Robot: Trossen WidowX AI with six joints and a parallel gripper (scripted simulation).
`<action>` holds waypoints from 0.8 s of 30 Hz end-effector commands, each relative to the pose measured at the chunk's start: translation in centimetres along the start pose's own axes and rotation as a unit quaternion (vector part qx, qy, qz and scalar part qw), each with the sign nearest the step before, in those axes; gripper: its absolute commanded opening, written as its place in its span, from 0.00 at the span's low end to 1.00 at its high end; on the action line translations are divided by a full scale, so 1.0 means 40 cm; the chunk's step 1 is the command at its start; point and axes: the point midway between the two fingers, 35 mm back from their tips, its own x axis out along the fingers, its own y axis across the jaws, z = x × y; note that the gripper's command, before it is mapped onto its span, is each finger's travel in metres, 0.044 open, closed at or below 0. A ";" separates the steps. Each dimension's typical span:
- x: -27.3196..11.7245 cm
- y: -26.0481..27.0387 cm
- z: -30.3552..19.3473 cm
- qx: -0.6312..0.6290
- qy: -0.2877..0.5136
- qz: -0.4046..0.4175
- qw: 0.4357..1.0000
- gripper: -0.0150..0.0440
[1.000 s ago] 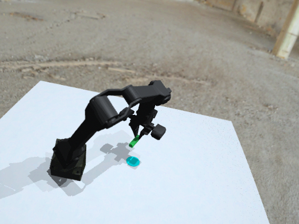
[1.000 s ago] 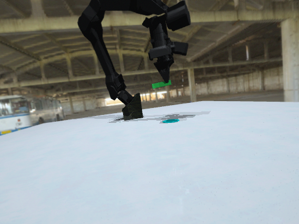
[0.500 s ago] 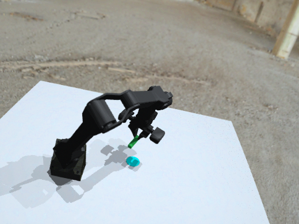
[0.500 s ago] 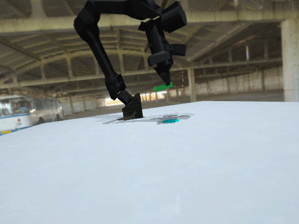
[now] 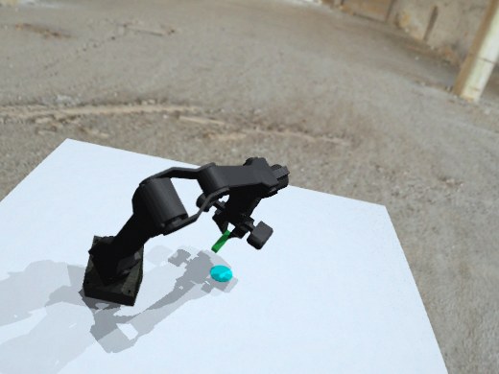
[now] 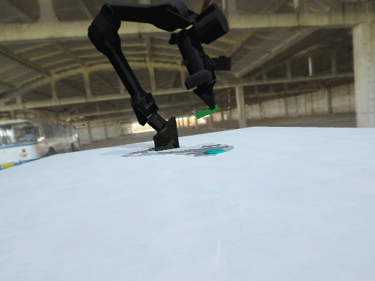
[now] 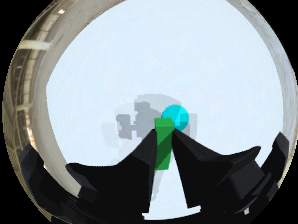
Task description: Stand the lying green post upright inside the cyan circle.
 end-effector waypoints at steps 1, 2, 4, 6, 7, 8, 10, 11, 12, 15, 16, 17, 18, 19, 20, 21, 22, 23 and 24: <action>-0.001 0.000 0.000 0.000 -0.019 0.009 1.000 0.29; 0.000 0.000 0.000 0.000 -0.022 0.011 1.000 0.29; 0.002 0.000 0.000 0.001 -0.029 0.014 0.999 0.29; 0.004 0.000 0.000 0.001 -0.036 0.018 0.999 0.29; 0.005 0.000 0.000 0.001 -0.039 0.020 0.999 0.29; 0.006 0.000 0.000 0.002 -0.042 0.021 0.999 0.29; 0.008 0.000 0.000 0.002 -0.049 0.024 0.999 0.29; 0.008 0.000 0.000 0.002 -0.052 0.026 0.998 0.29; 0.009 0.000 0.000 0.002 -0.056 0.028 0.998 0.29; 0.012 0.000 0.000 0.003 -0.066 0.032 0.997 0.29; 0.012 -0.001 0.000 0.003 -0.069 0.034 0.997 0.29; 0.013 -0.001 0.000 0.003 -0.073 0.035 0.997 0.29; 0.014 -0.001 0.000 0.003 -0.076 0.036 0.996 0.29; 0.014 -0.001 0.000 0.003 -0.079 0.038 0.996 0.29; 0.015 -0.001 0.000 0.003 -0.083 0.039 0.996 0.29; 0.016 -0.001 0.000 0.003 -0.086 0.040 0.995 0.29; 0.016 -0.001 0.000 0.003 -0.090 0.042 0.995 0.29; 0.017 -0.001 0.000 0.003 -0.093 0.043 0.995 0.29; 0.017 -0.001 0.000 0.003 -0.097 0.044 0.994 0.29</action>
